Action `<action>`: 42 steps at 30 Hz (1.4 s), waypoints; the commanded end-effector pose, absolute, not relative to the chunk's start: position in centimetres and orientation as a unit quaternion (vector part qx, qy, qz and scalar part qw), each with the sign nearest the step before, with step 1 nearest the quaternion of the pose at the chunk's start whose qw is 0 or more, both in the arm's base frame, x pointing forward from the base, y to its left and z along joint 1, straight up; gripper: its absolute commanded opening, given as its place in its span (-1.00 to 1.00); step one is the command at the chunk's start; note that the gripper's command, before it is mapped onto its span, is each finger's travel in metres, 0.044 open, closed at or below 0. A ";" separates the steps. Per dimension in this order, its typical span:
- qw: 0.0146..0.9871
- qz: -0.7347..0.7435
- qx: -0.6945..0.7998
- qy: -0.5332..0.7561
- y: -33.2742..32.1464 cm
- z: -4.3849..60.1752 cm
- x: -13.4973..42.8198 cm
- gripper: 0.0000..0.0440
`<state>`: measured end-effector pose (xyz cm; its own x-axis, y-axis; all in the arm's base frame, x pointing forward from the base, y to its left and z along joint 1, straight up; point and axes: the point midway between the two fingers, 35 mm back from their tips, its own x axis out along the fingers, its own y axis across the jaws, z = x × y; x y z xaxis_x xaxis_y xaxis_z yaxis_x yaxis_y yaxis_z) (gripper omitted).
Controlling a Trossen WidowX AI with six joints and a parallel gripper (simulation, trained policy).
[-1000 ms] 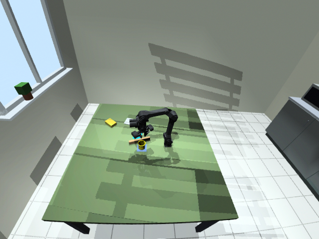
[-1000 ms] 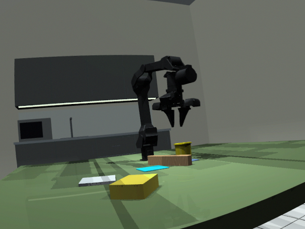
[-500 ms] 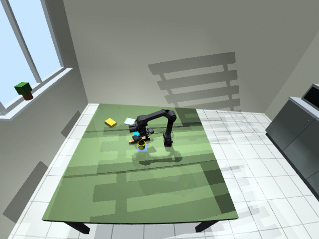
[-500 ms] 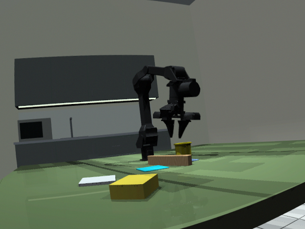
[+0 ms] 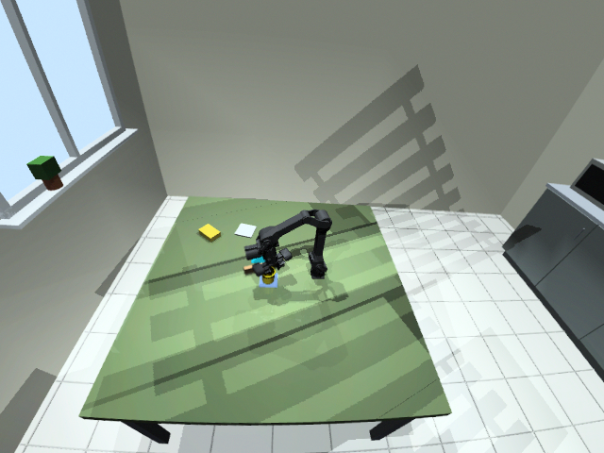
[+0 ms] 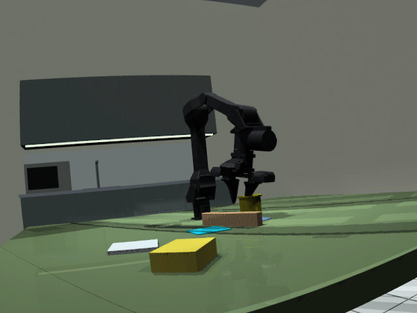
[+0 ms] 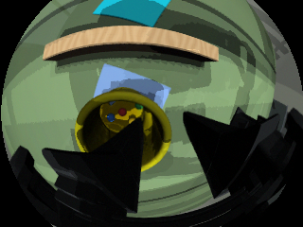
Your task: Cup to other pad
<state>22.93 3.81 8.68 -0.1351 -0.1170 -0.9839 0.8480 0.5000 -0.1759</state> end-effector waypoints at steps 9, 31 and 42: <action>0.604 -0.390 0.270 0.641 3.6 6.2 22.8 -0.73; 0.611 -0.395 0.340 0.596 2.3 11.2 24.0 -0.89; 0.613 -0.409 0.384 0.556 0.3 13.7 25.2 -0.93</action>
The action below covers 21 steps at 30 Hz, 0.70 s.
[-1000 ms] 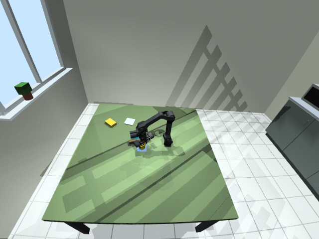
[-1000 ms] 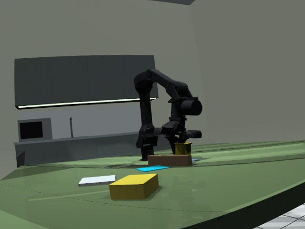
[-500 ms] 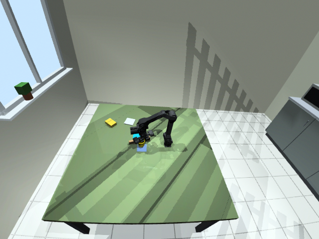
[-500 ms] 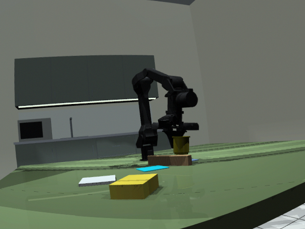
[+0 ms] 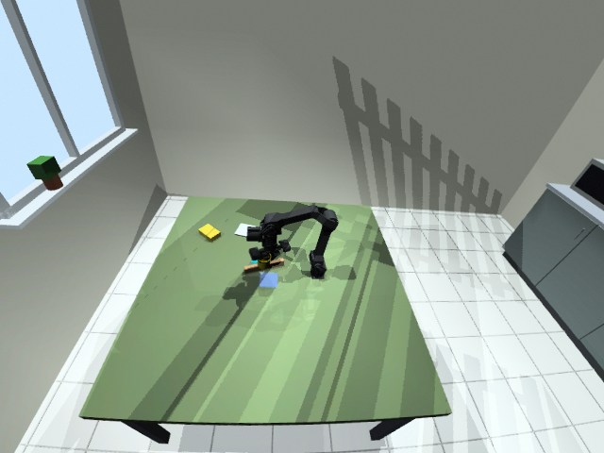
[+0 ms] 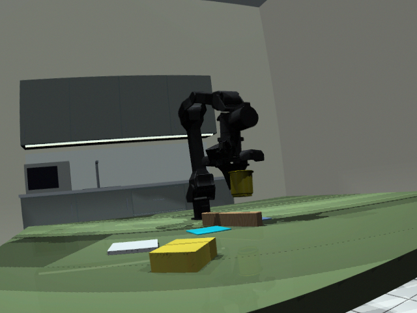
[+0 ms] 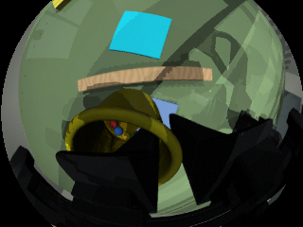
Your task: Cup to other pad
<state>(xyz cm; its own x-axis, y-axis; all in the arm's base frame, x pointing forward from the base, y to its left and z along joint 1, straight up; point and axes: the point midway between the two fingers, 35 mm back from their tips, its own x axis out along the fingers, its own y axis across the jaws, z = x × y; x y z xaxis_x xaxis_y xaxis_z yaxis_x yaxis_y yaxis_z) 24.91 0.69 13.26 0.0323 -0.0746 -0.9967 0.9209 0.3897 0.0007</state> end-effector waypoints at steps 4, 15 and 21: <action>0.615 -0.415 0.400 0.538 -0.8 14.2 25.8 -0.94; 0.618 -0.433 0.433 0.493 -4.1 14.4 27.4 -0.98; 0.617 -0.443 0.447 0.473 -5.8 13.8 28.0 -0.99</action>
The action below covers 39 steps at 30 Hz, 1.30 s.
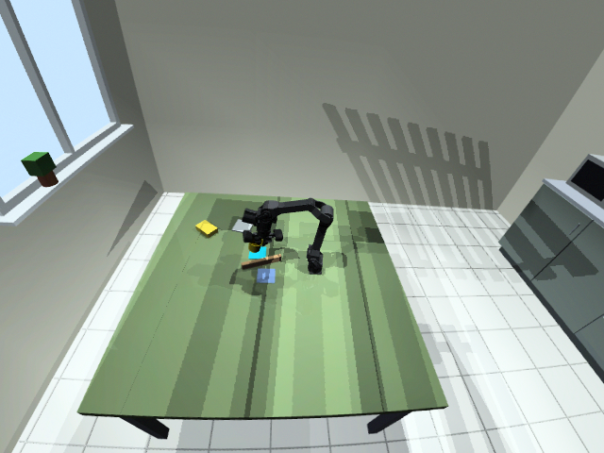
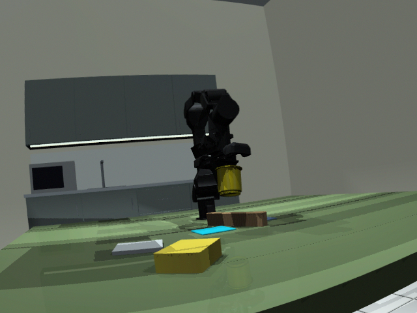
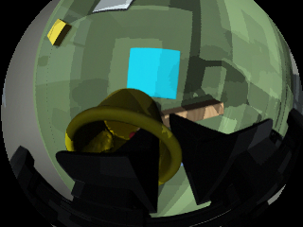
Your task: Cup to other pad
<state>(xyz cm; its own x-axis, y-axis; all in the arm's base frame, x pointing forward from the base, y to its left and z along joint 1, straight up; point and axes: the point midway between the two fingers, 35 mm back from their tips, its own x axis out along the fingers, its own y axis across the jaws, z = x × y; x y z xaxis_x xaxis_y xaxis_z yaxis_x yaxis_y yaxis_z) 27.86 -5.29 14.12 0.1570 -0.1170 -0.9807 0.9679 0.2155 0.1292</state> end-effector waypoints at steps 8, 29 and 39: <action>0.612 -0.456 0.460 0.454 -7.7 12.5 28.5 -1.00; 0.594 -0.479 0.473 0.440 -9.6 7.5 27.5 -0.76; 0.601 -0.468 0.496 0.415 -10.1 7.8 27.7 -0.28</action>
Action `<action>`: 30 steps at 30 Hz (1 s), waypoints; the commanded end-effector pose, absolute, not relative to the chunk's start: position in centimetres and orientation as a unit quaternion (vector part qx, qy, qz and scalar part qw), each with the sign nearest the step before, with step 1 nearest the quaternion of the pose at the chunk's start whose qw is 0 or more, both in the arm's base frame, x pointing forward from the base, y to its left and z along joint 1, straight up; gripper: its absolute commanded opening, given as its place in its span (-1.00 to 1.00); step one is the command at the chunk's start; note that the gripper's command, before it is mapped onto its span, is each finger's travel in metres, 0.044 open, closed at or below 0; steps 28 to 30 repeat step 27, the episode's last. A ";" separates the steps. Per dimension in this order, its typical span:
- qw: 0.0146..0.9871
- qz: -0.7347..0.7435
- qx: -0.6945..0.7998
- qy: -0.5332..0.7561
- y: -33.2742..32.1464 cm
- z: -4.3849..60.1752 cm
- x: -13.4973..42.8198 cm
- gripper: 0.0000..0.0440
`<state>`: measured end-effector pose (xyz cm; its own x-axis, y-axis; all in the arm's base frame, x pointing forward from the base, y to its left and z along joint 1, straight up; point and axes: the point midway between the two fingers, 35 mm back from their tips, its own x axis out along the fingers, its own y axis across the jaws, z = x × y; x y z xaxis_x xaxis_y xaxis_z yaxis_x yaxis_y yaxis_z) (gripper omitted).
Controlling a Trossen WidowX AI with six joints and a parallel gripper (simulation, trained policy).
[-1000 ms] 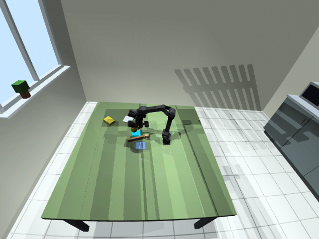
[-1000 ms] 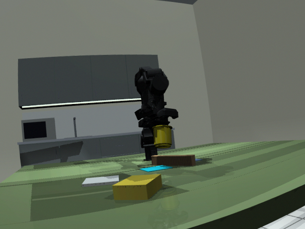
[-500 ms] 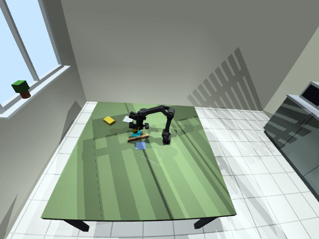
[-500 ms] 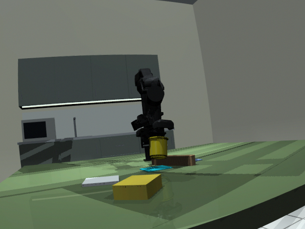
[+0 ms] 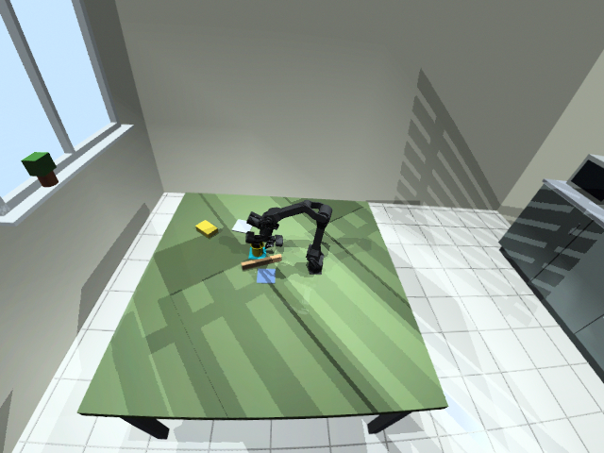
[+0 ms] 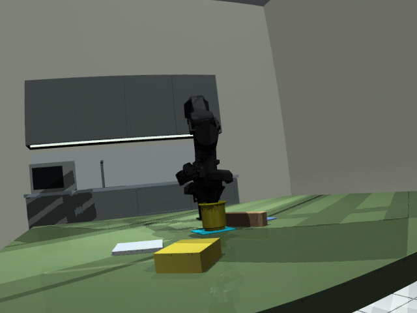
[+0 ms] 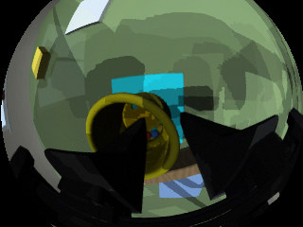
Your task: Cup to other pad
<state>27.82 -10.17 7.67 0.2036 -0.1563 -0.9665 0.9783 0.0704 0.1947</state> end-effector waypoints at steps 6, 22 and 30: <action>0.603 -0.459 0.507 0.409 -10.1 8.8 27.2 -0.19; 0.615 -0.441 0.539 0.369 -10.5 13.4 26.1 0.20; 0.617 -0.442 0.548 0.353 -11.0 15.1 25.9 0.64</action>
